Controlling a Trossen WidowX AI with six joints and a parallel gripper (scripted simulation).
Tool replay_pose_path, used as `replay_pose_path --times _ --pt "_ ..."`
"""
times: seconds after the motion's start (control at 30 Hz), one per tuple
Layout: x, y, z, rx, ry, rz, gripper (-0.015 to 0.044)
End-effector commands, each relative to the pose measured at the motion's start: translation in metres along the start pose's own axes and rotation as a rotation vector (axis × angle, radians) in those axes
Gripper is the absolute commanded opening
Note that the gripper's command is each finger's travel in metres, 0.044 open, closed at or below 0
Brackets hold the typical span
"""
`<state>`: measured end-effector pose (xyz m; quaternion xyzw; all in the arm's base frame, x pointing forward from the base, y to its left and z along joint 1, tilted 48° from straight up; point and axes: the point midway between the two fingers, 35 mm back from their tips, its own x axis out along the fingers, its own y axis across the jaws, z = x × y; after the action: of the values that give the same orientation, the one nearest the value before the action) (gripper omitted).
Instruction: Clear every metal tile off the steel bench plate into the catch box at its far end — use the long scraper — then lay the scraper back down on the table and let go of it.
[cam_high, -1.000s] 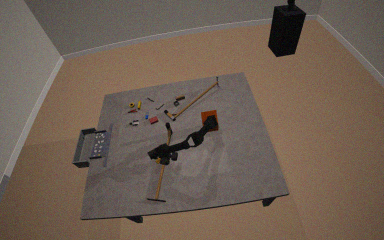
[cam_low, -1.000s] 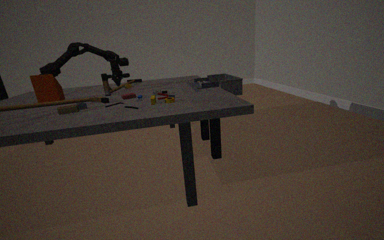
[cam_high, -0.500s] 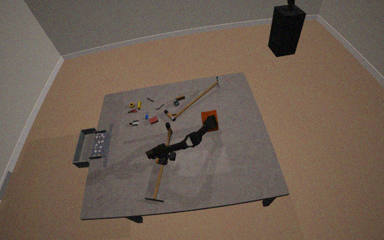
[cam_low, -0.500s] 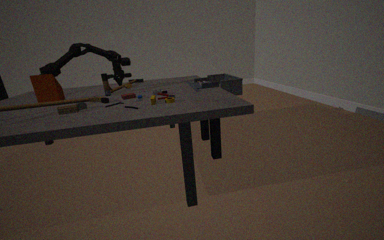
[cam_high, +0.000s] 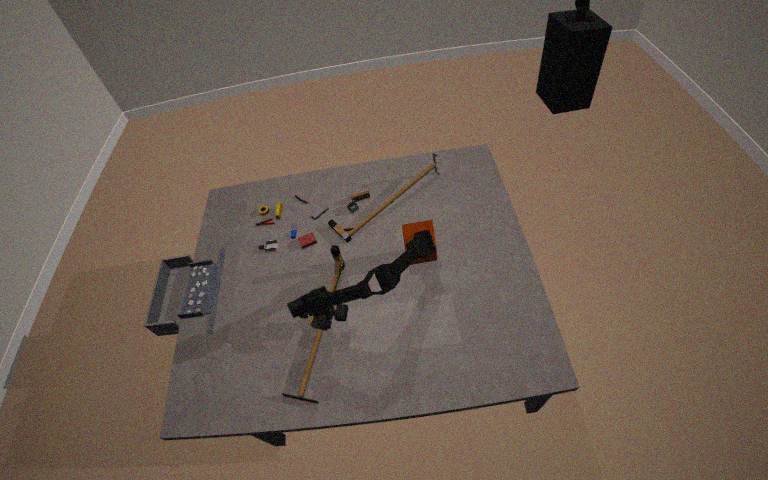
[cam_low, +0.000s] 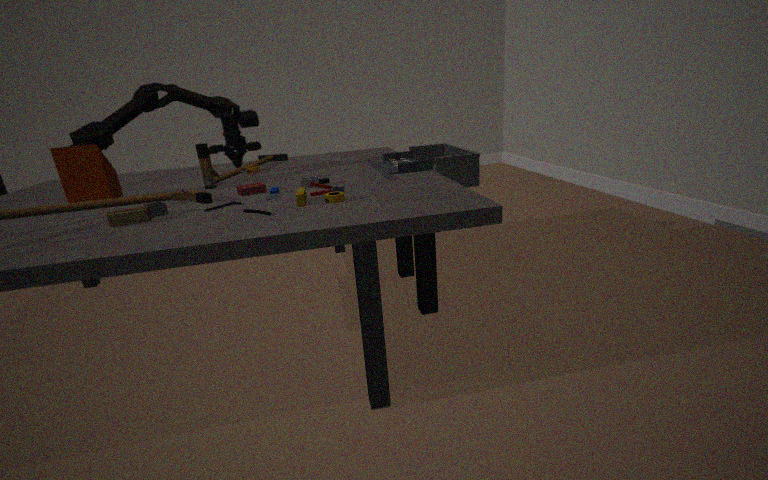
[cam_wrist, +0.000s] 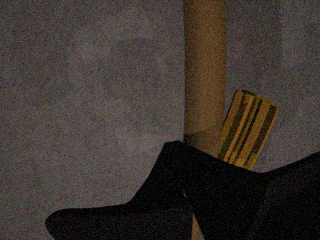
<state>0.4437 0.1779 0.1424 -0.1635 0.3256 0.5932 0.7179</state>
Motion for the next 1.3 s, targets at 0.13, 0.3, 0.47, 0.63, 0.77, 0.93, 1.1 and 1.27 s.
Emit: replay_pose_path --times 0.13,0.3,0.47,0.63,0.77,0.93,1.1,1.27 --pt "0.004 -0.009 -0.003 -0.001 0.002 0.005 0.0000" --pt "0.004 -0.014 -0.003 -0.001 0.002 0.005 0.0000" --pt "0.005 -0.019 -0.004 -0.001 0.002 0.005 0.0000" --pt "0.005 -0.024 -0.004 -0.002 0.002 0.005 0.0000" --pt "0.005 -0.028 -0.005 -0.002 0.002 0.005 0.0000" --pt "0.005 -0.032 -0.006 -0.002 0.002 0.004 0.0000" --pt "0.005 -0.037 -0.007 -0.002 0.001 0.004 0.0000" --pt "0.005 -0.042 -0.008 -0.002 0.001 0.004 0.0000"
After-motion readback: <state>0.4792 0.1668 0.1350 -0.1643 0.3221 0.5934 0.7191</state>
